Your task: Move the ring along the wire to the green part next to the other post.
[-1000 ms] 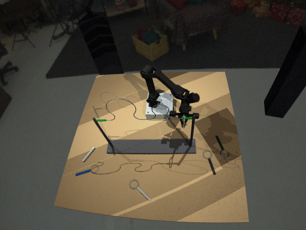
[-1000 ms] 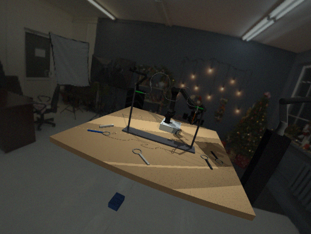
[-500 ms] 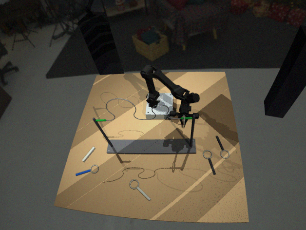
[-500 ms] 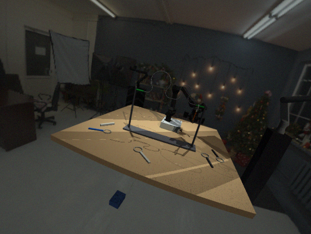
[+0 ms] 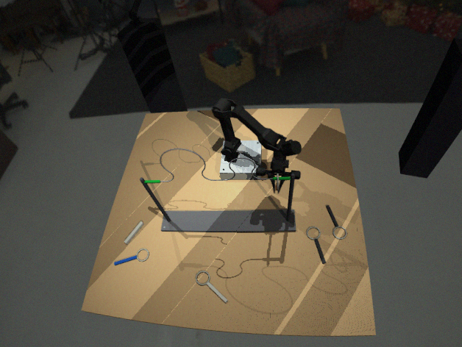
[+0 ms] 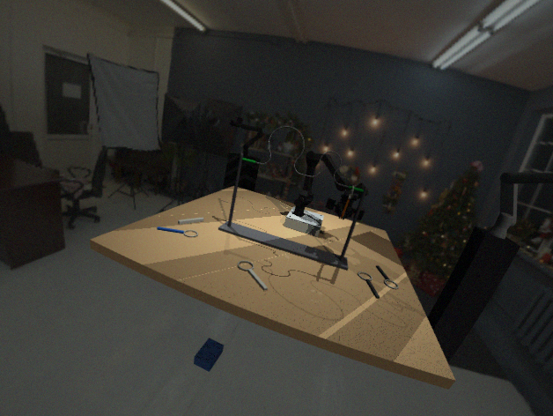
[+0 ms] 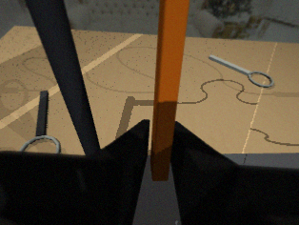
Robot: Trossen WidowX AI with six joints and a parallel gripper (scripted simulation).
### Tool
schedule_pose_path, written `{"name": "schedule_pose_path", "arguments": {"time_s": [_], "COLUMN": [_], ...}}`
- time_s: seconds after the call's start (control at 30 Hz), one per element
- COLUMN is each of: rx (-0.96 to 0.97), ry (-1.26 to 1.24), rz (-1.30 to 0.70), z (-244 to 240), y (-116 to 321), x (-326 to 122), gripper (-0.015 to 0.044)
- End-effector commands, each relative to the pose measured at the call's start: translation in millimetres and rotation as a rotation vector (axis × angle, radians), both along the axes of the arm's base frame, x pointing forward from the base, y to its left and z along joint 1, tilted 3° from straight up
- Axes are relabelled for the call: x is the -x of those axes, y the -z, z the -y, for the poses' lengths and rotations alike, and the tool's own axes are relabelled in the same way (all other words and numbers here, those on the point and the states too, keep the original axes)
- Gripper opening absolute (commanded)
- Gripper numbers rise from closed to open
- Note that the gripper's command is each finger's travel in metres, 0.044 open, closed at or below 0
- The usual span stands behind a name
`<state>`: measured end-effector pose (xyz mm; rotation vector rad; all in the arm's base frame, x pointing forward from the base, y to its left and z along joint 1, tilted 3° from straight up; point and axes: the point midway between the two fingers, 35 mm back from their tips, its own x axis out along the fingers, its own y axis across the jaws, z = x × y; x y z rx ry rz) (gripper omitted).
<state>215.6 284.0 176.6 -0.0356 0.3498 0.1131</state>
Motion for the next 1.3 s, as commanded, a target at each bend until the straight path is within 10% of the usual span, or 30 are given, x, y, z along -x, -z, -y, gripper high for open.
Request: {"name": "schedule_pose_path", "arguments": {"time_s": [0.0, 1.27], "rx": [0.000, 0.002], "ry": [0.001, 0.004], "rz": [-0.001, -0.002], "z": [0.0, 5.6], "y": [-0.4, -16.1], "x": [1.6, 46.4], "gripper": [0.0160, 0.0160]}}
